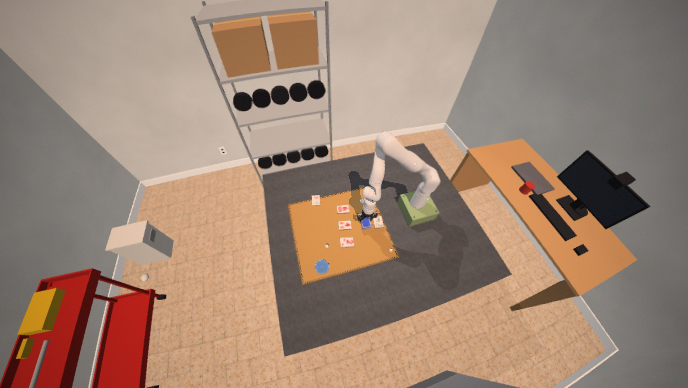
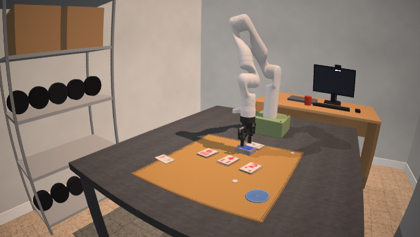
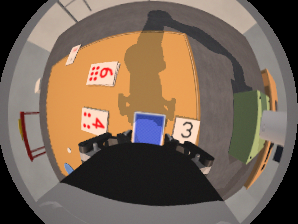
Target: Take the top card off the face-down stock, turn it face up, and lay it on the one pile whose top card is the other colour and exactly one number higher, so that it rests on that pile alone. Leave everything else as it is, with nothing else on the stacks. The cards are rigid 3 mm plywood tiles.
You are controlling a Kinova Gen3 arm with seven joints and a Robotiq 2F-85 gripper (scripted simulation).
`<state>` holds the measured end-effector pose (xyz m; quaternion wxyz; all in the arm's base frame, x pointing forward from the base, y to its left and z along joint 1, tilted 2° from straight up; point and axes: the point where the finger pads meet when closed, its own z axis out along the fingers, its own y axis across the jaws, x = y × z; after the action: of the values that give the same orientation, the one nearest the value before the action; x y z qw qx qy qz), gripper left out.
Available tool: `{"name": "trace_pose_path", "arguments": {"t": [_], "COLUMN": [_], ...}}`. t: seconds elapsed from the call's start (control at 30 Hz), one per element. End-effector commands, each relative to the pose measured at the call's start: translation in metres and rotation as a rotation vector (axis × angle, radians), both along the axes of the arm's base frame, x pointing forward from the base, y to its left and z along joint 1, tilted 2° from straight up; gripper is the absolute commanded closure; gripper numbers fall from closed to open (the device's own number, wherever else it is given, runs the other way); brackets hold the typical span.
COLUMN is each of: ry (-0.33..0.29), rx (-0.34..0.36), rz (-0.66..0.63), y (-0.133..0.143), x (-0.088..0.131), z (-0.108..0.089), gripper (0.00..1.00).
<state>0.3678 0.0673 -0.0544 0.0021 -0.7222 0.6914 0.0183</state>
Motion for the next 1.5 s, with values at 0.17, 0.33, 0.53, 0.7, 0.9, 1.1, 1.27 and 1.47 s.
{"name": "trace_pose_path", "arguments": {"t": [0.17,0.33,0.53,0.7,0.9,1.1,1.27,1.47], "ry": [-0.002,-0.002,-0.002,-0.002,-0.002,-0.002,-0.002,-0.002], "rx": [0.000,0.000,0.000,0.000,0.000,0.000,0.000,0.000], "rz": [0.000,0.000,0.000,0.000,0.000,0.000,0.000,0.000], "y": [0.0001,0.0001,0.0001,0.0001,0.0001,0.0001,0.0001,0.0001], "x": [0.0005,0.0005,0.0005,0.0005,0.0005,0.0005,0.0005,0.0005], "z": [0.0005,0.0005,0.0005,0.0005,0.0005,0.0005,0.0005,0.0005], "gripper": [0.29,0.29,0.29,0.15,0.15,0.15,0.15,0.15]}}
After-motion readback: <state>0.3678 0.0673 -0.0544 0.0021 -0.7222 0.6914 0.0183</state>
